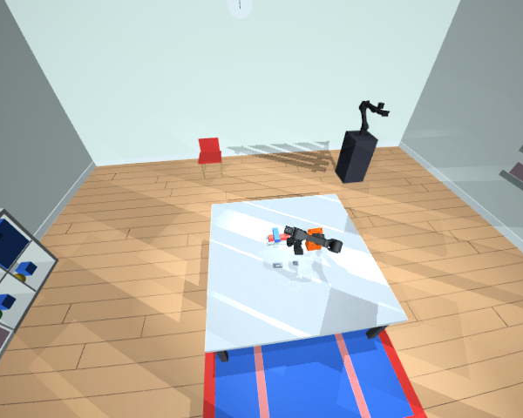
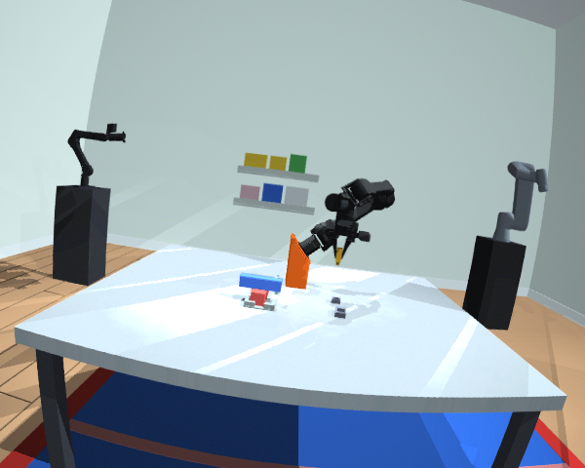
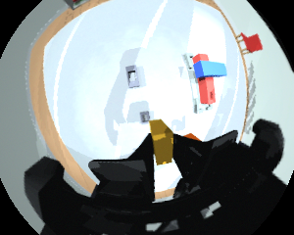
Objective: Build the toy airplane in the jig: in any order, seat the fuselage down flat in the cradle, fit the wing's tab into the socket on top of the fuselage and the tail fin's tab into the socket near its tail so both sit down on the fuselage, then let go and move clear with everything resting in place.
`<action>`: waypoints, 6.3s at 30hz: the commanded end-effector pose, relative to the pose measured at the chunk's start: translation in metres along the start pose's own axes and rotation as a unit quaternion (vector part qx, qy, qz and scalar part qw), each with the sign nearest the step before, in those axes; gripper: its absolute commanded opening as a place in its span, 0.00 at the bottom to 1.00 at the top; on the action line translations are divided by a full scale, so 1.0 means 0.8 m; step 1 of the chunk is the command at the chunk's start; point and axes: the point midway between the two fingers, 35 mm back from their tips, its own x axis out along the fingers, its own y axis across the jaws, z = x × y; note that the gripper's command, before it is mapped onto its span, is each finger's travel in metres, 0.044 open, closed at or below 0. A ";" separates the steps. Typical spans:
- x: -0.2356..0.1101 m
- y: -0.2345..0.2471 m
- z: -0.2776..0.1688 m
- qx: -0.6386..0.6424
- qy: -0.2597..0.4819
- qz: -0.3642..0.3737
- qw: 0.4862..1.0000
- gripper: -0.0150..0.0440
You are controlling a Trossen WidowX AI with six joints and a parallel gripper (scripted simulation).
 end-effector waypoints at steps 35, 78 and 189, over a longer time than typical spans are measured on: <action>0.010 -0.134 0.059 -0.024 -0.005 -0.014 1.000 0.25; 0.062 -0.294 0.054 -0.050 -0.003 -0.006 0.999 0.25; 0.114 -0.296 0.053 -0.051 -0.004 -0.005 0.999 0.36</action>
